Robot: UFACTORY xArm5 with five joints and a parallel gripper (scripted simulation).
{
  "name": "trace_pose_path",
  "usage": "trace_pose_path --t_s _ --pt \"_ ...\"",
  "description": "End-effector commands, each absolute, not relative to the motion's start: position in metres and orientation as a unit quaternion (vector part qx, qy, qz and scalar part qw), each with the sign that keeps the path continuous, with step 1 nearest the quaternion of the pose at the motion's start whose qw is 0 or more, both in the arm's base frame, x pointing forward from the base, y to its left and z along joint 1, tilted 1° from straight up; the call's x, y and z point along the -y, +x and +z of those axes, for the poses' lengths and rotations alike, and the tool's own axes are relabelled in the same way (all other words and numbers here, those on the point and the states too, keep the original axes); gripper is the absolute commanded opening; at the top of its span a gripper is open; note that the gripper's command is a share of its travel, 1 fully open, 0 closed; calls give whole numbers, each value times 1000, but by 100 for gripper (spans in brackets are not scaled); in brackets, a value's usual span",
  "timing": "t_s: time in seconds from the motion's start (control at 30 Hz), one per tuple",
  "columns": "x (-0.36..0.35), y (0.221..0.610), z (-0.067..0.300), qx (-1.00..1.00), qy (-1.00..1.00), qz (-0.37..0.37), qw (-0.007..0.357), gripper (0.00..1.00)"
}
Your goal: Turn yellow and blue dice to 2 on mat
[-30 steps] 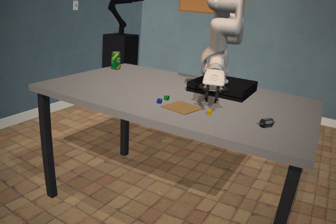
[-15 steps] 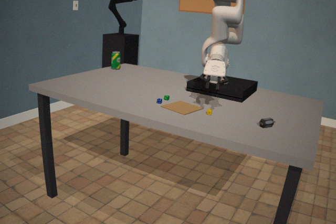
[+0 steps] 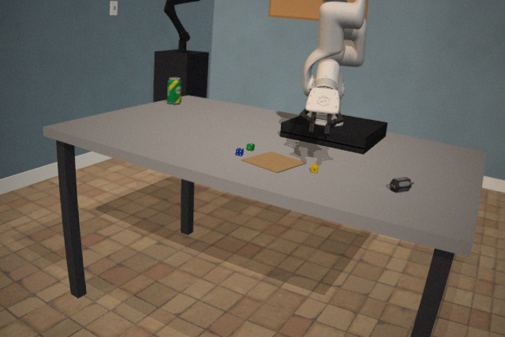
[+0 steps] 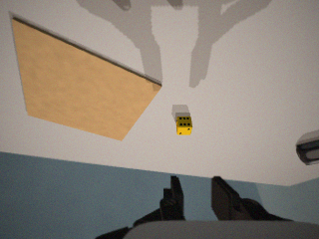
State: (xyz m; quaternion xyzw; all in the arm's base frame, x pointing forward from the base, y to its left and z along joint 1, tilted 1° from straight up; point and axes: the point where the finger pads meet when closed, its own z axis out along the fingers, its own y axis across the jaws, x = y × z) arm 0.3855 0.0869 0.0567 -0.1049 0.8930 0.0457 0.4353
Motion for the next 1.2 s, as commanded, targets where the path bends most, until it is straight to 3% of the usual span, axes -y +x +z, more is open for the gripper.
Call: trace_pose_path --t_s 0.0,0.1,0.17,0.3,0.63,0.73,0.83,1.17 --pt "-88 390 60 -912 -107 42 395 36" --pt "-89 395 61 -927 -108 38 357 36" --pt "-89 395 61 -927 -108 38 357 36" --pt "-90 401 64 -947 -110 32 300 36" --pt "-93 411 71 -972 -112 22 208 36" --pt "-93 411 71 -972 -112 22 203 36" --pt "-94 417 74 -982 -112 16 150 36" --pt "-97 429 81 -993 -112 5 44 36"
